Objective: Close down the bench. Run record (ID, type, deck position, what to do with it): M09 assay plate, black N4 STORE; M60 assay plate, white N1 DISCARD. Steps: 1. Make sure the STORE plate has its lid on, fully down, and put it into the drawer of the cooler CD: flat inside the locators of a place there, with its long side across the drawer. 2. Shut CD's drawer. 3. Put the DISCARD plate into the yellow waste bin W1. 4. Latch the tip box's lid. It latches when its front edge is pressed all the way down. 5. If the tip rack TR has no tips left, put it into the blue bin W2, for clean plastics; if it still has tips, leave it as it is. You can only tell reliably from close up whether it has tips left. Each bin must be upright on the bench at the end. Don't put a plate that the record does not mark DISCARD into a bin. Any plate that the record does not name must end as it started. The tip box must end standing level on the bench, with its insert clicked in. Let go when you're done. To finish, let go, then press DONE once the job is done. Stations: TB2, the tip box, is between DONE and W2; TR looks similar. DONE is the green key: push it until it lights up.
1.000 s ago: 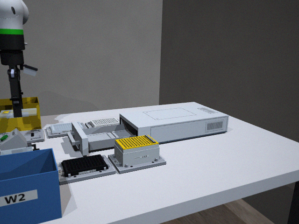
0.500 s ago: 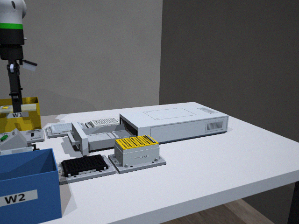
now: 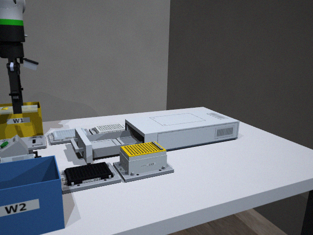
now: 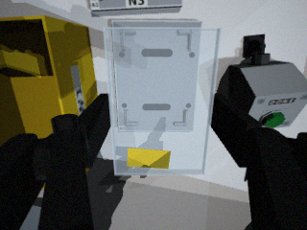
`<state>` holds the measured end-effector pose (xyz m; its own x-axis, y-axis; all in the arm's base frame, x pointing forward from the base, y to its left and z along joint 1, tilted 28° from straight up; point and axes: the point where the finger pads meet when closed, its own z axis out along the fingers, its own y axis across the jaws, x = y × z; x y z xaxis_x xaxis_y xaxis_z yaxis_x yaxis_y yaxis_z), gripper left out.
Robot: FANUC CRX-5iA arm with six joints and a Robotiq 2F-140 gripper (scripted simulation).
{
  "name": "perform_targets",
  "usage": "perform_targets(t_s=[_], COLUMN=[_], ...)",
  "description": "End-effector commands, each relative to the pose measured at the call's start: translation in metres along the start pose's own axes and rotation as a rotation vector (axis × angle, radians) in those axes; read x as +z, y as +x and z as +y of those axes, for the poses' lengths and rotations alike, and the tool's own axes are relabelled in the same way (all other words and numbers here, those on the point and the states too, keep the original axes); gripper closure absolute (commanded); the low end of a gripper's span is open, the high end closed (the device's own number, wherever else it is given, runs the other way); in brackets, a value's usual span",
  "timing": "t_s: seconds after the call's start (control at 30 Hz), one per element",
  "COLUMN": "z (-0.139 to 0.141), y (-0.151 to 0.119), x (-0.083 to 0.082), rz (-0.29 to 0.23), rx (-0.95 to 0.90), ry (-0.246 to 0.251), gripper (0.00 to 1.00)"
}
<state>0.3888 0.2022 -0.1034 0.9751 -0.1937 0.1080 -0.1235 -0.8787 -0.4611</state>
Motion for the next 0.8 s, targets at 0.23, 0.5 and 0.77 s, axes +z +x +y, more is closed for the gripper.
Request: perform_targets(t_s=[0.23,0.5,0.77], z=[0.002,0.021,0.035], y=[0.002,0.012,0.02], x=[-0.001,-0.001,-0.001], rz=[0.001,0.001,0.001], rx=[-0.033,-0.045,-0.045], ry=[0.0,0.0,0.0], gripper=[0.9,0.9,0.9])
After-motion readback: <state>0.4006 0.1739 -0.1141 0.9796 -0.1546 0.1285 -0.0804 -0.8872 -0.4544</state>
